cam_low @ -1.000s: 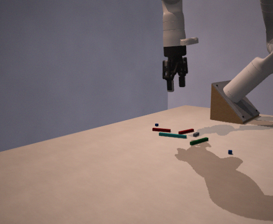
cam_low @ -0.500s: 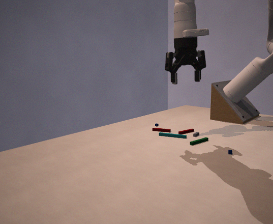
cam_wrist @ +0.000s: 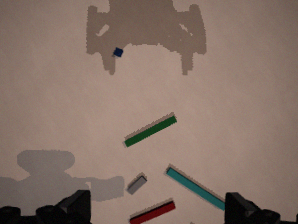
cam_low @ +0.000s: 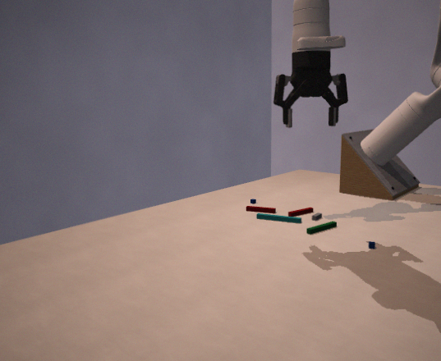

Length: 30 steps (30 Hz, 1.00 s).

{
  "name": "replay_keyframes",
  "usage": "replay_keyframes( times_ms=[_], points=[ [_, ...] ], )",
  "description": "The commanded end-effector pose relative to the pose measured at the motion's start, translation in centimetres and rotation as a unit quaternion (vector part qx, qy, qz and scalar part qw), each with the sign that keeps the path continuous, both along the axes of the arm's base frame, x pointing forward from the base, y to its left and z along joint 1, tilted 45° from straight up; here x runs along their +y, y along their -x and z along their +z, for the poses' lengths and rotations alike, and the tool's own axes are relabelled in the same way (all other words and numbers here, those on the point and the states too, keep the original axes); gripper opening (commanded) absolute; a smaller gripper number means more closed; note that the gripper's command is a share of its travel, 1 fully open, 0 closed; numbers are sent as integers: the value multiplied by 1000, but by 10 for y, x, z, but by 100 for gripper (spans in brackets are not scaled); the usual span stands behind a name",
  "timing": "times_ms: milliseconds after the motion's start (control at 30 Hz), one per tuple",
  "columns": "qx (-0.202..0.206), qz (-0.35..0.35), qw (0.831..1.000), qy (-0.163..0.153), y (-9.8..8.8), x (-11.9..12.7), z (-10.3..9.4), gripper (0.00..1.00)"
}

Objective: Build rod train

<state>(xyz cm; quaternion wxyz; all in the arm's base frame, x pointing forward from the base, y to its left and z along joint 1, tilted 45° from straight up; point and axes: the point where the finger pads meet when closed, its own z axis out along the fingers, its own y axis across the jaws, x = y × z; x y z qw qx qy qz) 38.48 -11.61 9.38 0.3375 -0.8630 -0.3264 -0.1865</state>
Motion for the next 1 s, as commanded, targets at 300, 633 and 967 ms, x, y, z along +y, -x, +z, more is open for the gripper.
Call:
replay_keyframes(
  times_ms=[300,633,967],
  points=[
    [20,-30,999,-1,-2,1,10,100],
    [23,-35,999,-1,-2,1,11,100],
    [23,-35,999,-1,-2,1,11,100]
  ],
)
